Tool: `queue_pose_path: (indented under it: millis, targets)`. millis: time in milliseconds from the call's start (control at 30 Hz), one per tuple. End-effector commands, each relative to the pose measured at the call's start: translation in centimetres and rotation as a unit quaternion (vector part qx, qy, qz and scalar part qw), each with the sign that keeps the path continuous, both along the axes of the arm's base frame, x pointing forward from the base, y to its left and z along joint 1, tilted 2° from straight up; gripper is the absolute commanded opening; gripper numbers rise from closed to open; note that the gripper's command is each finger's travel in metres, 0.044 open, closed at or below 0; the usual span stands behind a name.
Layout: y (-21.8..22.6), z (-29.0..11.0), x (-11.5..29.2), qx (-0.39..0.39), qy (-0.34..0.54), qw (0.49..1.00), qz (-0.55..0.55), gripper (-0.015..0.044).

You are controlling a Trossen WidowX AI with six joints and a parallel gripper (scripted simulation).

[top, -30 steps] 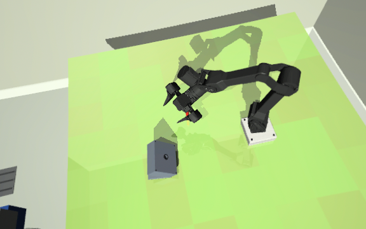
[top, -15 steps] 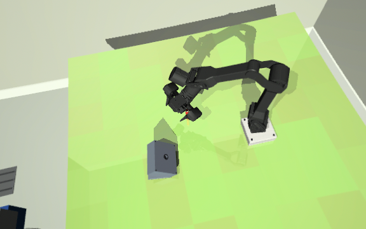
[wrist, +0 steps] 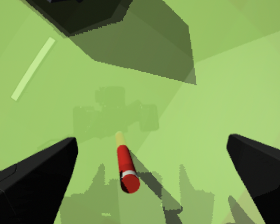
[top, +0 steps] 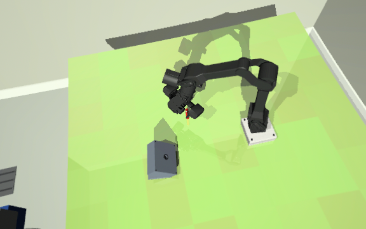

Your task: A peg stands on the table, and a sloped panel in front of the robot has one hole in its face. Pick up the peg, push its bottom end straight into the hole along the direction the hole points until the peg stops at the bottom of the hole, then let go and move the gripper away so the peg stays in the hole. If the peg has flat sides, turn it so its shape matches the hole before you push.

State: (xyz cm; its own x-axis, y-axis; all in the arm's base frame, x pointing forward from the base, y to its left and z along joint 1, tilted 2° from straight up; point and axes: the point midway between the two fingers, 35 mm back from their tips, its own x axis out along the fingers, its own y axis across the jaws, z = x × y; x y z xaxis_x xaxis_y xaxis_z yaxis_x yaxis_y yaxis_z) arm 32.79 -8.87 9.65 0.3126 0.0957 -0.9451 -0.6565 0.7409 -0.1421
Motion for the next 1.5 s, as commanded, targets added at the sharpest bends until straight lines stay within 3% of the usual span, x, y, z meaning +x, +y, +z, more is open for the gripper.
queue_pose_path:
  millis: [0,433,1467]
  targets:
    - [-0.3,0.0,-0.4,-0.012,0.030,0.999,0.007,0.0440]
    - [-1.2,0.1,-2.5,-0.047,0.146,0.987,0.037,0.0440]
    - [-1.2,-4.3,-2.3,-0.047,0.148,0.987,0.038,0.0440]
